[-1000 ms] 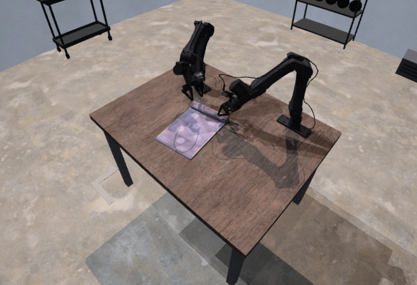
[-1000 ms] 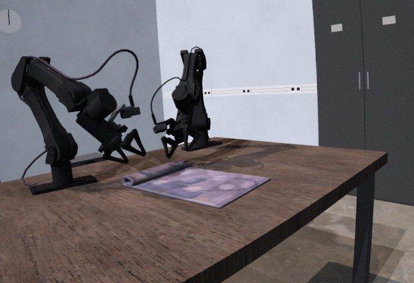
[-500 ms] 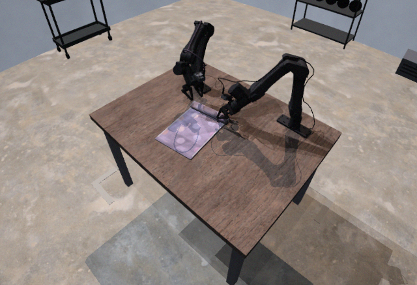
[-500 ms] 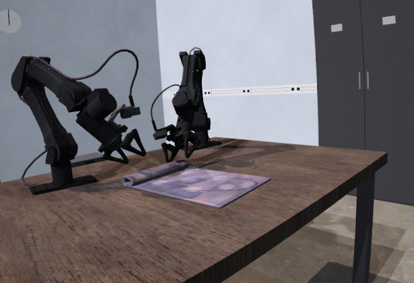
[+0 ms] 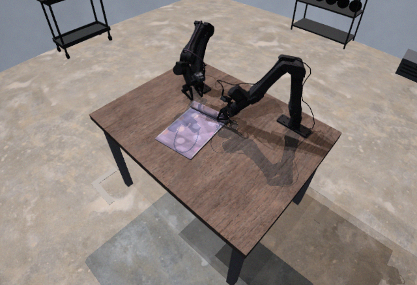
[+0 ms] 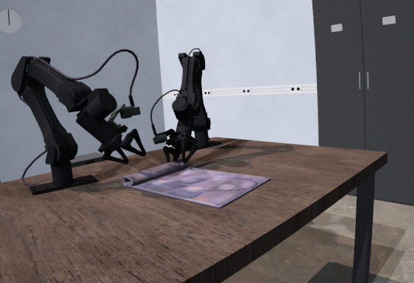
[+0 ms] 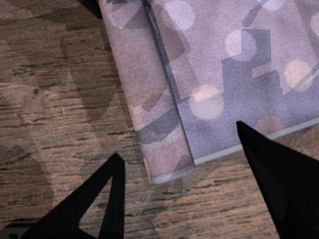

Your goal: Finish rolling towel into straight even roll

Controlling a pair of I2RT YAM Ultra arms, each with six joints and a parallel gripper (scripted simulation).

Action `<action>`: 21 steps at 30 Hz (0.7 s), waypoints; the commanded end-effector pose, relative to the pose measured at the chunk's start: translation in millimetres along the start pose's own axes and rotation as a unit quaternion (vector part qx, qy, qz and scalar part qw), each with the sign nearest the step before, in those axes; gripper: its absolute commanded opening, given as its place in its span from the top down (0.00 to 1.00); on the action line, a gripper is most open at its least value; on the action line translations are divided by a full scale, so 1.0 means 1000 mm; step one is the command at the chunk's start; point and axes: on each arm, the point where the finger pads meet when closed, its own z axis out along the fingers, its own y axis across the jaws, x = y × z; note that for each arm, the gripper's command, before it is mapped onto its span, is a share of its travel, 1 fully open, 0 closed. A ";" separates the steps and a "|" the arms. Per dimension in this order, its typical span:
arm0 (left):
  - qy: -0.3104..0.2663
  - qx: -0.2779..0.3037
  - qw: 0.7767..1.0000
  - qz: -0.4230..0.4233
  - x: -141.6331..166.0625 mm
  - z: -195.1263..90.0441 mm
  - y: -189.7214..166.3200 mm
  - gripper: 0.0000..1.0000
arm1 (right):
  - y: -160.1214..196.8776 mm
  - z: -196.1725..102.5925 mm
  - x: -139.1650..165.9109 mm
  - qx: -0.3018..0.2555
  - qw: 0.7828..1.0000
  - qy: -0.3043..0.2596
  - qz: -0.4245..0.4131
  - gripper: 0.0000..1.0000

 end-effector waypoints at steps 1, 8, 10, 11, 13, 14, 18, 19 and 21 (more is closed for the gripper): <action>-0.010 0.001 1.000 0.005 -0.003 0.002 -0.005 0.32 | 0.001 0.003 -0.003 -0.004 1.000 -0.007 -0.008 0.02; -0.010 0.001 1.000 0.005 -0.001 0.004 -0.006 0.62 | 0.001 0.003 -0.003 -0.004 1.000 -0.007 -0.008 0.02; -0.010 0.001 1.000 0.005 -0.001 0.004 -0.006 0.67 | 0.001 0.003 -0.003 -0.004 1.000 -0.007 -0.008 0.02; -0.010 0.001 1.000 0.005 -0.001 0.004 -0.006 0.68 | 0.001 0.003 -0.003 -0.004 1.000 -0.007 -0.008 0.02; -0.010 0.001 1.000 0.005 -0.001 0.004 -0.006 0.68 | 0.001 0.003 -0.003 -0.004 1.000 -0.007 -0.008 0.02; -0.010 0.001 1.000 0.005 -0.001 0.004 -0.006 0.69 | 0.001 0.003 -0.003 -0.004 1.000 -0.007 -0.008 0.02; -0.010 0.001 1.000 0.005 -0.001 0.004 -0.006 0.73 | 0.001 0.003 -0.003 -0.004 1.000 -0.007 -0.008 0.02; -0.010 0.001 1.000 0.005 -0.001 0.004 -0.006 0.74 | 0.001 0.003 -0.003 -0.004 1.000 -0.007 -0.008 0.02; -0.010 0.001 1.000 0.005 -0.001 0.004 -0.006 0.77 | 0.001 0.003 -0.003 -0.004 1.000 -0.007 -0.008 0.02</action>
